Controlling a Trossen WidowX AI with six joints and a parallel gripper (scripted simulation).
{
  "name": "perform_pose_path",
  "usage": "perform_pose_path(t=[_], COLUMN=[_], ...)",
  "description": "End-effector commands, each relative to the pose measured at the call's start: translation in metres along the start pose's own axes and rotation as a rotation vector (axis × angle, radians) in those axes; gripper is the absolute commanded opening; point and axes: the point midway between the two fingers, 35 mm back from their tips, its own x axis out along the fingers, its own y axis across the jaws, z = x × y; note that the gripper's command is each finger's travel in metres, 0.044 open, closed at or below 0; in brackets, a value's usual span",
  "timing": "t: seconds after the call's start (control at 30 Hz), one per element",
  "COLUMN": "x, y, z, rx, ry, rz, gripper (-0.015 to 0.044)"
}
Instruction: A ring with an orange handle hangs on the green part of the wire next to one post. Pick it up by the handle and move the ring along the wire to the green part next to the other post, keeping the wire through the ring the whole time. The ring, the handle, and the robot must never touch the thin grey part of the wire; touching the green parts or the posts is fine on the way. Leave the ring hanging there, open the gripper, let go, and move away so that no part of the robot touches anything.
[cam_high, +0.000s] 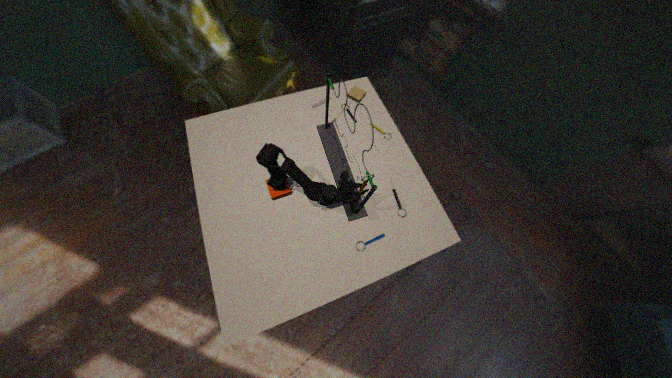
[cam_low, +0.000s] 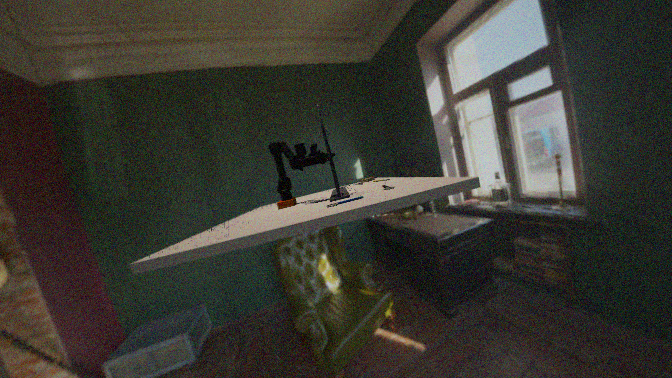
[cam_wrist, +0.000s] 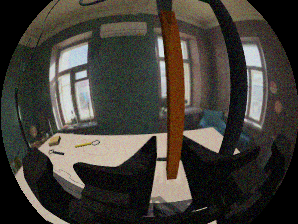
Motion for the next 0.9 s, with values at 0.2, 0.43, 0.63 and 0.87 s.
perform_pose_path(t=[0.2,0.43,0.63,0.87], x=[0.000,0.000,0.000,0.000], y=[0.000,0.000,0.001,0.001], z=[0.000,0.000,0.011,0.015], rx=[0.000,0.000,-0.006,-0.008], ry=[0.000,0.000,0.000,0.000], rz=[0.000,0.000,0.006,0.008], gripper=[-0.0090,-0.0150,-0.0150,-0.0150])
